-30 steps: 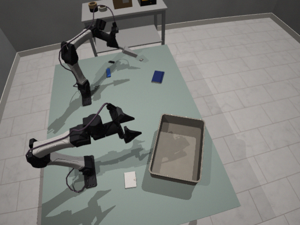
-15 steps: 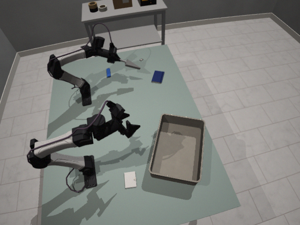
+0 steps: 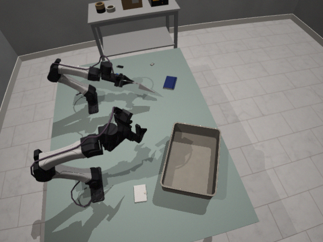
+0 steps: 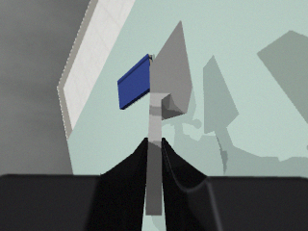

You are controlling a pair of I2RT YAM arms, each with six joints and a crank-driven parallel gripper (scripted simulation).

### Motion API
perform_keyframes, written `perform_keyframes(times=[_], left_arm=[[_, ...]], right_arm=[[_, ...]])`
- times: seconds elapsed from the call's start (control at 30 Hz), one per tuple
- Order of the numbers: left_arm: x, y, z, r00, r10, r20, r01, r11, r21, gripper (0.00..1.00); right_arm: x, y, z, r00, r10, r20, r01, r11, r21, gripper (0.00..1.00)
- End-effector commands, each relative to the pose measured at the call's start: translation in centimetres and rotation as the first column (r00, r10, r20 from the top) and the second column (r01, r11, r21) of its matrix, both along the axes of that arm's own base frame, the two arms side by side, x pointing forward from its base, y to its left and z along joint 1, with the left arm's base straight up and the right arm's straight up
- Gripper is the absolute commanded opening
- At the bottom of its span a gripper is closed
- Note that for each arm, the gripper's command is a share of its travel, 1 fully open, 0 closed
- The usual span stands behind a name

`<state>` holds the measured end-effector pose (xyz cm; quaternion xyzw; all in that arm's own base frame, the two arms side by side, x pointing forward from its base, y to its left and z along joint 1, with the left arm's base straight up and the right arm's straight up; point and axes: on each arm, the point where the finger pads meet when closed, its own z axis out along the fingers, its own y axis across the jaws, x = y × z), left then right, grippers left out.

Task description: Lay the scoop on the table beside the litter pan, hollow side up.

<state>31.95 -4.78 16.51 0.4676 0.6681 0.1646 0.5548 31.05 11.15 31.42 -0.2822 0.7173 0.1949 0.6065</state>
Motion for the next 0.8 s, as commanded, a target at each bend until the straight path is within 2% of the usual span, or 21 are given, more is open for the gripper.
perform_keyframes(times=[0.0,0.13,0.2,0.53,0.7,0.77], left_arm=[[2.0,-1.5,2.8,0.968,0.032,0.249,-0.067,0.989,0.132,0.03],[1.6,-6.3,1.8,0.946,-0.089,0.313,0.012,0.971,0.239,0.03],[1.6,-6.3,1.8,0.946,-0.089,0.313,0.012,0.971,0.239,0.03],[1.0,-14.5,-0.5,0.887,-0.289,0.361,0.121,0.899,0.422,0.03],[1.1,-18.4,-1.8,0.861,-0.349,0.371,0.145,0.866,0.478,0.03],[1.1,-18.4,-1.8,0.861,-0.349,0.371,0.145,0.866,0.478,0.03]], right_arm=[[-1.0,1.8,-1.2,0.993,0.118,-0.027,-0.118,0.993,-0.002,1.0],[-2.1,3.1,-1.8,0.976,0.213,-0.037,-0.213,0.977,0.008,1.0],[-2.1,3.1,-1.8,0.976,0.213,-0.037,-0.213,0.977,0.008,1.0],[-4.1,5.6,-2.2,0.923,0.385,-0.028,-0.383,0.922,0.05,1.0],[-4.7,6.1,-2.5,0.906,0.421,-0.035,-0.419,0.906,0.055,1.0],[-4.7,6.1,-2.5,0.906,0.421,-0.035,-0.419,0.906,0.055,1.0]])
